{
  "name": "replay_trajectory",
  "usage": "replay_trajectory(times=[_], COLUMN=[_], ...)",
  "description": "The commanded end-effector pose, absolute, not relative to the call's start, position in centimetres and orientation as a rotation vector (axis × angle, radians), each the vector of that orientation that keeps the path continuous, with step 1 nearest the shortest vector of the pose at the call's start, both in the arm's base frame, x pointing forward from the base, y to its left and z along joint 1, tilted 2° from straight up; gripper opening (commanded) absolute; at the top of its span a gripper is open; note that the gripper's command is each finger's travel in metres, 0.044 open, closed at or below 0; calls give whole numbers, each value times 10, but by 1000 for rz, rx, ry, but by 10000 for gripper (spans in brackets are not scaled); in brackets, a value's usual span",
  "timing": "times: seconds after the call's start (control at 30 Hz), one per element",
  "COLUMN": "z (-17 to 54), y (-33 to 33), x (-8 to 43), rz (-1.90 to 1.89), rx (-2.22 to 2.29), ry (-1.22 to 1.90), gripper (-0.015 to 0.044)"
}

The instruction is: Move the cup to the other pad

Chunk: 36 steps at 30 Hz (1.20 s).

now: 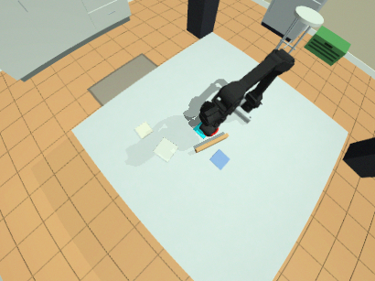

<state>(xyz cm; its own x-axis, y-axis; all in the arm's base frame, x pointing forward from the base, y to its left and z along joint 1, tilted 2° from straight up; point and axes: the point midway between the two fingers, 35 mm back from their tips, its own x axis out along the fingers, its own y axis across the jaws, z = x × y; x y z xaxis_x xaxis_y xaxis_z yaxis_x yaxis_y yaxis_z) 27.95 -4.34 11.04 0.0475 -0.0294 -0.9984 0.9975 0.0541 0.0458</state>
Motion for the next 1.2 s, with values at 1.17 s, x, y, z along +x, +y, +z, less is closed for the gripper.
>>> replay_trajectory(times=[1.17], z=[87], y=[-85], x=[263], rz=[-1155], rx=[1161], ry=[1185], gripper=[0])
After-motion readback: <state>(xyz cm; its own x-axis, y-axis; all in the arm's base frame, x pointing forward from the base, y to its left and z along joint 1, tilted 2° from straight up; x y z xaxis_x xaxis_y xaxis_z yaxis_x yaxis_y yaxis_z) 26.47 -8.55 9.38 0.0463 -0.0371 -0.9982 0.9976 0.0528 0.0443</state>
